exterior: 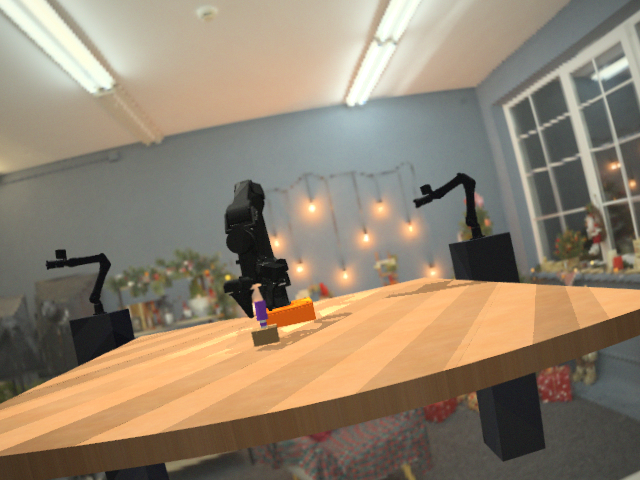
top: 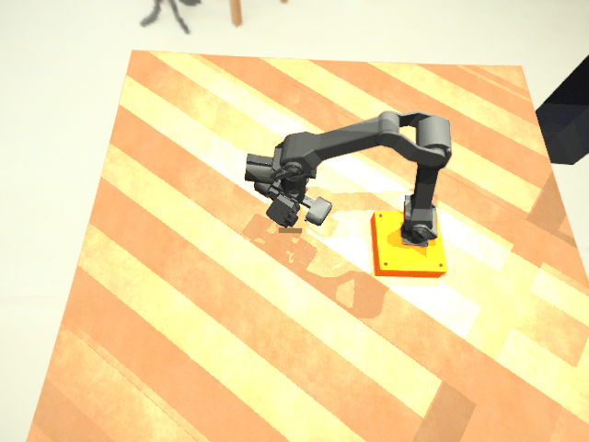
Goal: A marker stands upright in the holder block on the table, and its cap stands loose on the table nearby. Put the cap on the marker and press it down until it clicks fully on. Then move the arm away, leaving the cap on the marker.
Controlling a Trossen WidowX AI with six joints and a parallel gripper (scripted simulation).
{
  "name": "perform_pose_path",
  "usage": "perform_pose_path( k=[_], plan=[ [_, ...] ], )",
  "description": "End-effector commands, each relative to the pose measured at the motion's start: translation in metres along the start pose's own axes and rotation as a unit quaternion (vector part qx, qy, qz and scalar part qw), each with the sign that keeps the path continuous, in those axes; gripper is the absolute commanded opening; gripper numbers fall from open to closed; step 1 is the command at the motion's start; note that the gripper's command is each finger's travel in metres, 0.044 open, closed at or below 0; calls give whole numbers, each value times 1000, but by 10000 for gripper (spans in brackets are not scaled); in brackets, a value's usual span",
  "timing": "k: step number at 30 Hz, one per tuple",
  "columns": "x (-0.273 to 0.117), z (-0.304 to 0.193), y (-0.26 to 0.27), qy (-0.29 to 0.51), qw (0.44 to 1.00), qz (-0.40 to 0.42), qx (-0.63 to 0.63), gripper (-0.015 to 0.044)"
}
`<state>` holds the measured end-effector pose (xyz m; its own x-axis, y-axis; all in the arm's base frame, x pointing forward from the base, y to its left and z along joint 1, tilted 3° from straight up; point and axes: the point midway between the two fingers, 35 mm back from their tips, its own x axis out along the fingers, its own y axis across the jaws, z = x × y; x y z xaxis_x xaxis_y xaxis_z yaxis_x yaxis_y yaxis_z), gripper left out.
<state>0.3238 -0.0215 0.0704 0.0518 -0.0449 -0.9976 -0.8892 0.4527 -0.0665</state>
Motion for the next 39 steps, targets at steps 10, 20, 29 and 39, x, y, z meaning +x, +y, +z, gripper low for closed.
perform_pose_path(
  k=[10, 20, 29, 39],
  plan=[
    [-74, 0, 0, -1, 1000, -1, 8, 414],
    [-65, 0, 3, -2, 901, -1, 433, 151],
    [-64, 0, 4, -2, 870, -1, 494, 0],
    [-61, 0, 4, -2, 870, -1, 494, 0]
  ],
)
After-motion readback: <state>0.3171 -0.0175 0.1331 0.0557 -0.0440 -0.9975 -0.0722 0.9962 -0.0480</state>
